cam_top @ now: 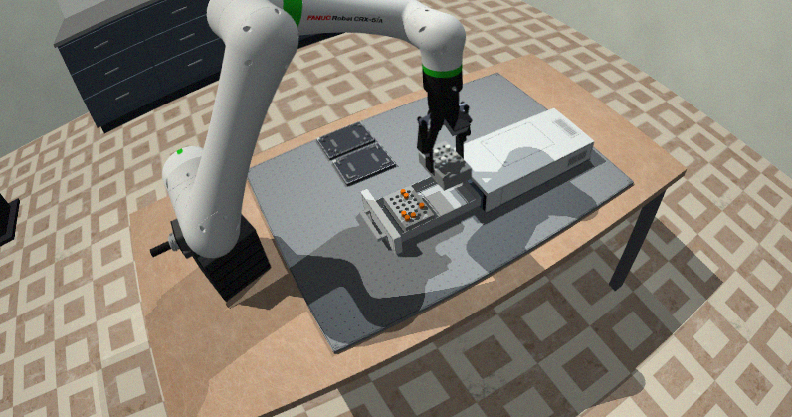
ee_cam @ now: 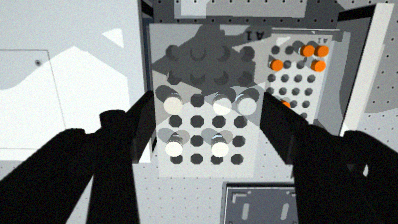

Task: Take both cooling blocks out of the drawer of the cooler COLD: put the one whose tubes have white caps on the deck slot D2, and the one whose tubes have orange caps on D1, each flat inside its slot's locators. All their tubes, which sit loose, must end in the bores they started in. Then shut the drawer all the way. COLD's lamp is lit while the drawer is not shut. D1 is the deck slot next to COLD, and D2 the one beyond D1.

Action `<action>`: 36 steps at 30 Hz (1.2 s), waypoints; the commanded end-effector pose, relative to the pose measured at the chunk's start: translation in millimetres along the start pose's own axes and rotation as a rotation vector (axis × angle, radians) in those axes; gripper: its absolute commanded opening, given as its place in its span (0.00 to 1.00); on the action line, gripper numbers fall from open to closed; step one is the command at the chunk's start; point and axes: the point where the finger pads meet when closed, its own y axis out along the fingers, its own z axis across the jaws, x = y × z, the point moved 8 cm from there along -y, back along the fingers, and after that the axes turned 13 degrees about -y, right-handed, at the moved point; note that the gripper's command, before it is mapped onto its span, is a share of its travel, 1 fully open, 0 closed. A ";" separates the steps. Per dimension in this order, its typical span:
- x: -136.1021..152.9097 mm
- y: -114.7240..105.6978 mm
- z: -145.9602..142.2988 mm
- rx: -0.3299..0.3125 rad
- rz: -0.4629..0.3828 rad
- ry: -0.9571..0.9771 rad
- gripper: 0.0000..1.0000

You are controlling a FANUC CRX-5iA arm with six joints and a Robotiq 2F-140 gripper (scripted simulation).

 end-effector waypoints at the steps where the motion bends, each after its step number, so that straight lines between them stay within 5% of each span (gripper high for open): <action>1: -0.3 -1.2 -0.5 -0.002 0.001 0.000 0.10; 13: -0.3 -1.2 -0.5 -0.002 0.001 0.000 0.10; 36: 55.5 -1.1 4.5 -0.002 0.001 -0.560 0.10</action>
